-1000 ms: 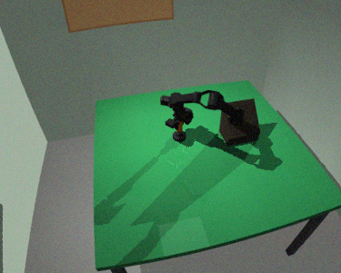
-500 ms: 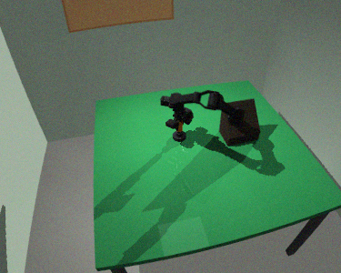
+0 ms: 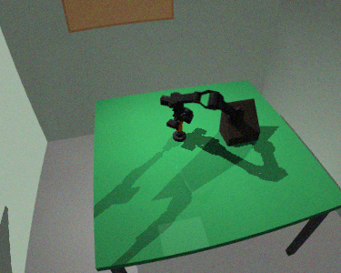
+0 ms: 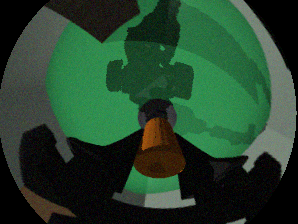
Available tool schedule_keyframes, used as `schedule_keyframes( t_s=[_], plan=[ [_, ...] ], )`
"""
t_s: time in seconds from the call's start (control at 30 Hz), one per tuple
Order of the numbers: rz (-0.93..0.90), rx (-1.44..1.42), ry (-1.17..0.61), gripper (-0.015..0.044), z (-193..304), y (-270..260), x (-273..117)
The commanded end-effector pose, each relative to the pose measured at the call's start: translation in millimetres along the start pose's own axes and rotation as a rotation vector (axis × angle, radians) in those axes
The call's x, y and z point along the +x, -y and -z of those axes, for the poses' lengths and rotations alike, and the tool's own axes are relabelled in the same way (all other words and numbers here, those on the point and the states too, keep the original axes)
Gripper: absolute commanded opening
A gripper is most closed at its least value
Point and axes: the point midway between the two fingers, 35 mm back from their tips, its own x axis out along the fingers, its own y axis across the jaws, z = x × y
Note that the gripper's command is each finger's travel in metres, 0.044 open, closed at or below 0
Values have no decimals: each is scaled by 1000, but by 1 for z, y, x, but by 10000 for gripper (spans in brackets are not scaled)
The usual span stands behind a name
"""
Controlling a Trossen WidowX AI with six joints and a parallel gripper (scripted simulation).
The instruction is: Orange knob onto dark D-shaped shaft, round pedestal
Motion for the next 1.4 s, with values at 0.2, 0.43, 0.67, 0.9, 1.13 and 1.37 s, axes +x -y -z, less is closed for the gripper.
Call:
schedule_keyframes(
  t_s=[0.2, 0.43, 0.67, 0.9, 1.13, 1.37],
  plan=[
    [0, -98, 0, 0, -1, -1, 2],
    [0, -98, 0, 0, 0, -1, 3],
    [0, -98, 0, 0, 0, 0, 4],
    [-1, -89, 0, 0, 0, 0, -1],
    [-1, 206, 0, 0, 0, 0, 0],
    [-1, 651, 0, 0, -1, -1, 2]
  ],
)
